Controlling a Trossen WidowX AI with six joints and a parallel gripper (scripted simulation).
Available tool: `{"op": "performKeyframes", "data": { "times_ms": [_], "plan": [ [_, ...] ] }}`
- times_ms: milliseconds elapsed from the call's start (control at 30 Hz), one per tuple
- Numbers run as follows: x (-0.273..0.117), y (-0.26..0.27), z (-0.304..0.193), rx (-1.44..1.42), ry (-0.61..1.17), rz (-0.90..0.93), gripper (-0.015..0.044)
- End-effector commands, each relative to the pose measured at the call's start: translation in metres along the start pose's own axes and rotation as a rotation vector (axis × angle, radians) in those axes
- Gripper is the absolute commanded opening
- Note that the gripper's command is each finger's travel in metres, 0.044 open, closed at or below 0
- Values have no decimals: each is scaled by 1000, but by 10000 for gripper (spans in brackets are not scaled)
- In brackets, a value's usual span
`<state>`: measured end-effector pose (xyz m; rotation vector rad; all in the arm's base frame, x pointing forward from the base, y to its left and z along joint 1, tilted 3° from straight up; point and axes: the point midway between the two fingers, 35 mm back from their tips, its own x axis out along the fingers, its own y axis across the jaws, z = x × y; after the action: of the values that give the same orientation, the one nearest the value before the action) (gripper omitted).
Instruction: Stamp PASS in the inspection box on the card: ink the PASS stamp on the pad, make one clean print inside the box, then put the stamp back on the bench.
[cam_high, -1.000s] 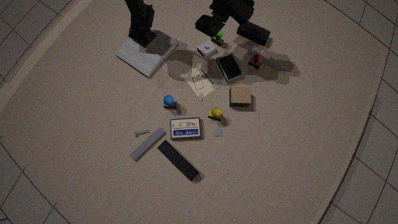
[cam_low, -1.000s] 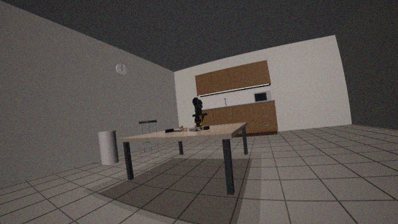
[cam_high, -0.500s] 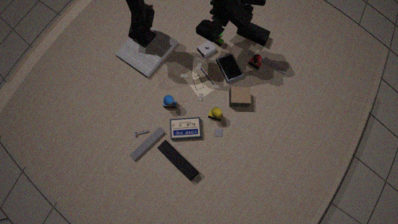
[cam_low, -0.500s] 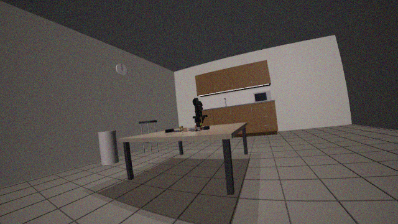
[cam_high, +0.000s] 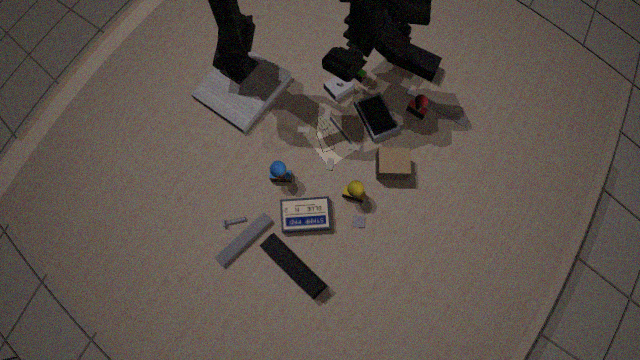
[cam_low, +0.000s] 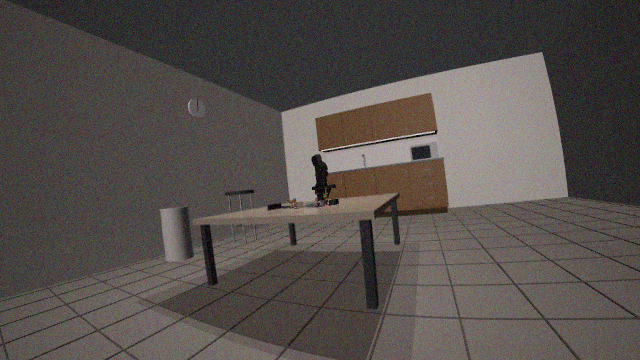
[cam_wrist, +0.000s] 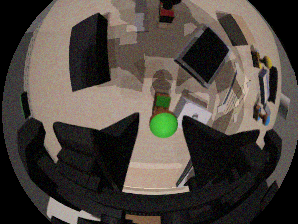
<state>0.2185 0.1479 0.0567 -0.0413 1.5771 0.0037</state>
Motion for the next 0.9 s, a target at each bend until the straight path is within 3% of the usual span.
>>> {"op": "performKeyframes", "data": {
  "times_ms": [0, 533, 667, 867],
  "plan": [
    [9, -1, -2, 0, 5, 1, 224],
    [26, -2, -4, 0, 5, 1, 224],
    [23, -2, -2, 3, 2, -1, 119],
    [23, -2, -2, 3, 2, -1, 79]
  ]
}}
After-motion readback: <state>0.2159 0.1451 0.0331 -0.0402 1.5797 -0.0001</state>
